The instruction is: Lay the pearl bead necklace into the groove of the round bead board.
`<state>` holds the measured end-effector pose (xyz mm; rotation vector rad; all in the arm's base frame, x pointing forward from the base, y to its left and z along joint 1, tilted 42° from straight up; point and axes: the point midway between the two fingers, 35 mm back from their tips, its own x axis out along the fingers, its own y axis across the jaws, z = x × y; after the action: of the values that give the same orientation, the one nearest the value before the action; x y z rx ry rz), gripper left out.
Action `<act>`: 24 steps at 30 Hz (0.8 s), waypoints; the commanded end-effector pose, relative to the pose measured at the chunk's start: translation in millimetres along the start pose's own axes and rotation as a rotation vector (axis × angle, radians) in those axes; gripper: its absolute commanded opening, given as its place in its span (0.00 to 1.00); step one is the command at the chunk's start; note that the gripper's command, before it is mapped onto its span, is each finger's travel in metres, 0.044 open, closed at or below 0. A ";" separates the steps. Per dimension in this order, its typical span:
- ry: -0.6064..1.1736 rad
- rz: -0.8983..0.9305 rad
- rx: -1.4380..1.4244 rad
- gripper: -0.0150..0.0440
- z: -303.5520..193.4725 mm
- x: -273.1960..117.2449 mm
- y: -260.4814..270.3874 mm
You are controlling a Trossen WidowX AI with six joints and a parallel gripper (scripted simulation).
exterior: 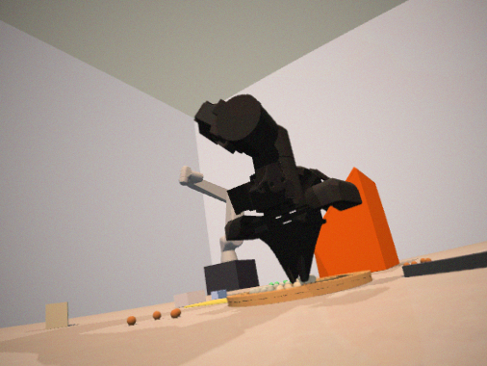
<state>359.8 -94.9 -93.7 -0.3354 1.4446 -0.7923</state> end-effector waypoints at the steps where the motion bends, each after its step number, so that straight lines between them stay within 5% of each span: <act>1: -0.001 0.000 0.001 0.25 0.4 -0.5 -0.3; 24: 0.000 -0.004 -0.006 0.25 -0.5 -6.0 0.1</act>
<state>358.5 -93.2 -92.4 -0.3415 1.4527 -0.7901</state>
